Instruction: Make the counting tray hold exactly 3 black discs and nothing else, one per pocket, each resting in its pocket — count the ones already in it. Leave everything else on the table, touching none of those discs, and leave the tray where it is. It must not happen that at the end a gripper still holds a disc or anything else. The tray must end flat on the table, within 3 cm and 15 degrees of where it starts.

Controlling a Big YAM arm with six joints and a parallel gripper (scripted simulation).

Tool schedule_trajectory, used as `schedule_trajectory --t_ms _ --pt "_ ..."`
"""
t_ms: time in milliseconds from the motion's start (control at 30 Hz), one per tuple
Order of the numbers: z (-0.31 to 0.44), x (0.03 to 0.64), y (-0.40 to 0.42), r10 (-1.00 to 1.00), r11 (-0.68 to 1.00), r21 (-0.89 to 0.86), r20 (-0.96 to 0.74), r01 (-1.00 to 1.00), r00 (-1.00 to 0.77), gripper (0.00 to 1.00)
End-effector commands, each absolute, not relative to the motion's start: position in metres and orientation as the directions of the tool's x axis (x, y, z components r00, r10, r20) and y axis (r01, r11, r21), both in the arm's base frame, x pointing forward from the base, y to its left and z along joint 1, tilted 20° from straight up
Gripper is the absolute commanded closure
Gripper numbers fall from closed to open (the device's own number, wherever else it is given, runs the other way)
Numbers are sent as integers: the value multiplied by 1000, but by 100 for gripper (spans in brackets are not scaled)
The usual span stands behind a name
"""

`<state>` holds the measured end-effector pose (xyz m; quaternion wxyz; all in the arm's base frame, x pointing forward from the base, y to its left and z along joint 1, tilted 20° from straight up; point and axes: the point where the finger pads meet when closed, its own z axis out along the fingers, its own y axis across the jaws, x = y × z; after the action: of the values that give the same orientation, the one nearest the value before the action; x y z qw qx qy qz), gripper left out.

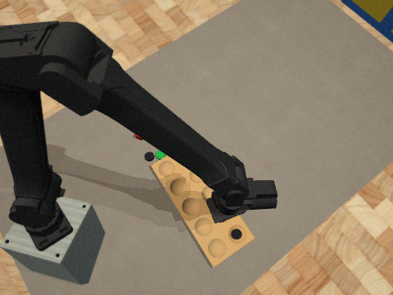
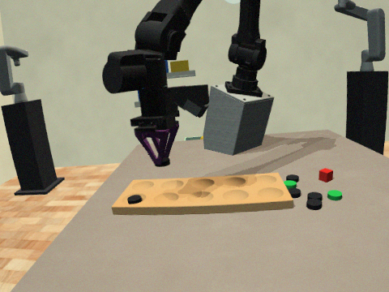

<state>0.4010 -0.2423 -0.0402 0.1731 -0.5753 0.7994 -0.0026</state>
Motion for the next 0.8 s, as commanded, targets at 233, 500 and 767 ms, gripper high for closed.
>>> schedule_trajectory --t_ms 233,500,767 --pt "-106 422 -242 -916 357 -215 -272 -909 -296 100" --pt "-106 435 -232 -926 328 -227 -269 -917 -265 100" --pt "-118 439 -231 -925 330 -226 -269 -917 -267 100"
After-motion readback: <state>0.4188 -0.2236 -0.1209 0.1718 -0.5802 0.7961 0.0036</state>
